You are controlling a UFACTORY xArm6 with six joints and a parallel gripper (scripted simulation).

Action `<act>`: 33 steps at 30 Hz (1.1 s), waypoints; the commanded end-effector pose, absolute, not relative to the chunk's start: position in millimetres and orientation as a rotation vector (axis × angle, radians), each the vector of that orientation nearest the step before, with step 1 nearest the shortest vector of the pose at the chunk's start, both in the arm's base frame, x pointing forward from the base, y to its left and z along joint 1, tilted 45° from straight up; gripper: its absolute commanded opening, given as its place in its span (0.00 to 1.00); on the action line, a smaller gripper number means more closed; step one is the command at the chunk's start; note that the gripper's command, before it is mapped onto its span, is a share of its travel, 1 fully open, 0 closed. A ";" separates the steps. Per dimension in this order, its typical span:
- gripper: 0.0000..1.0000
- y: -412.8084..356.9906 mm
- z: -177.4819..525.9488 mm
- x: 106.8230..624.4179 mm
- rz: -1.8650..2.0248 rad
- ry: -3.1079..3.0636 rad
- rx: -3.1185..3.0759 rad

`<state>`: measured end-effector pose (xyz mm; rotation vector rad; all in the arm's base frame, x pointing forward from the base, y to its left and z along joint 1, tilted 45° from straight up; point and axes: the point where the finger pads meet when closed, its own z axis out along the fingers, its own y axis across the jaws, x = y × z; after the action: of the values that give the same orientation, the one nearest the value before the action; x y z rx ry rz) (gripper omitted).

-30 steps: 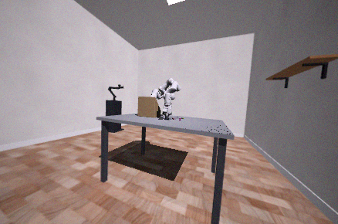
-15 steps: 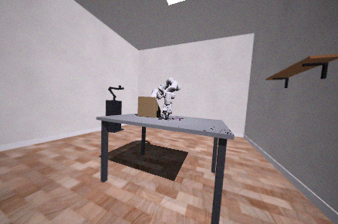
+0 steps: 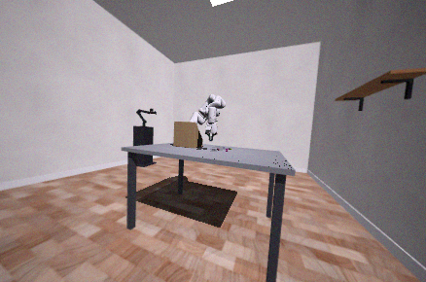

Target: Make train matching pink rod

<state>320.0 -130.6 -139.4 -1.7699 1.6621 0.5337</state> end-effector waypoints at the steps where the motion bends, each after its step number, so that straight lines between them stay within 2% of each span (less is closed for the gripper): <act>1: 0.04 -138.6 -130.0 318.8 0.536 1.660 -1.770; 11: 0.04 -136.7 -126.0 320.6 0.532 1.653 -1.777; 19: 0.04 -94.5 -71.4 343.9 0.466 1.530 -1.880; 33: 0.04 -23.0 -2.5 353.8 0.377 1.330 -2.001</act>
<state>351.6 -45.9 -27.7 -1.9630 1.3908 0.4169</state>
